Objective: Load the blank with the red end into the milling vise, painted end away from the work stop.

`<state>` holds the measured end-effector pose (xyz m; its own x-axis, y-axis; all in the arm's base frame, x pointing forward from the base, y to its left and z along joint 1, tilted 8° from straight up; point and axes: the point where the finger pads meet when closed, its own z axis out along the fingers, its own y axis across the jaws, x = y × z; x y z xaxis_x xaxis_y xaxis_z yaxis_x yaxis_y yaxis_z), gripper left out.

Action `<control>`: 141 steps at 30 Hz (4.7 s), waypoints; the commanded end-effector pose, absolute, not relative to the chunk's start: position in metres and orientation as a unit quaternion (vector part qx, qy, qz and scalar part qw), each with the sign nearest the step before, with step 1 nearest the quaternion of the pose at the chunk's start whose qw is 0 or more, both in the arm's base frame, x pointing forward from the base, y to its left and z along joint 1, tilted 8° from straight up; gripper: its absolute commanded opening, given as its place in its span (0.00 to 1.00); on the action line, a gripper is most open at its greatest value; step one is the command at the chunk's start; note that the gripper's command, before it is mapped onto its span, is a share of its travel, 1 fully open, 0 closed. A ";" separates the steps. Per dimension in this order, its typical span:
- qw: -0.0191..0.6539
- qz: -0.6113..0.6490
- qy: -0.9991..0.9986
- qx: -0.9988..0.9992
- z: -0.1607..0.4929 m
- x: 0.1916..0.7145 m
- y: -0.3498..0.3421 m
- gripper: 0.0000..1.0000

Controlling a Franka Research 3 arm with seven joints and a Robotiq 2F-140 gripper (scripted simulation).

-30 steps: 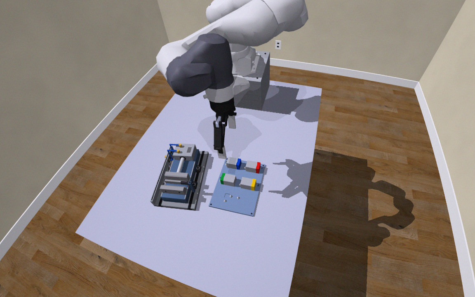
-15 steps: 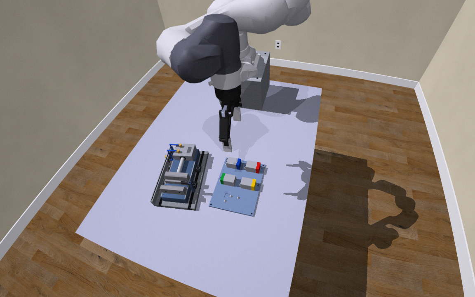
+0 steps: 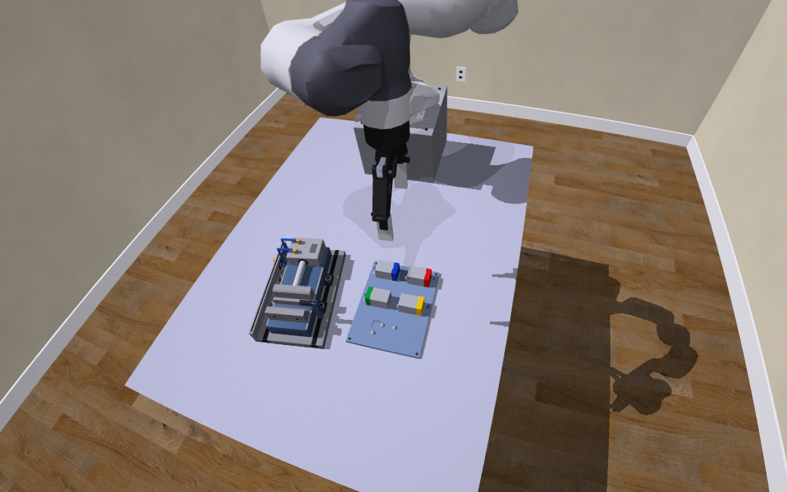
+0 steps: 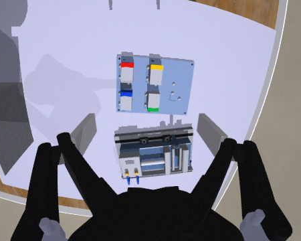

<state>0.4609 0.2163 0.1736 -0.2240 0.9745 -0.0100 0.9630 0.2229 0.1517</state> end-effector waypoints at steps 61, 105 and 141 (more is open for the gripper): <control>0.050 0.046 0.822 0.565 0.158 0.461 0.207 1.00; 0.045 0.050 0.768 0.637 0.158 0.461 0.207 1.00; 0.045 0.049 0.768 0.637 0.158 0.460 0.207 0.44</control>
<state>0.4604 0.2068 0.1578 -0.1841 0.9829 -0.0059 0.9742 0.1833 0.1320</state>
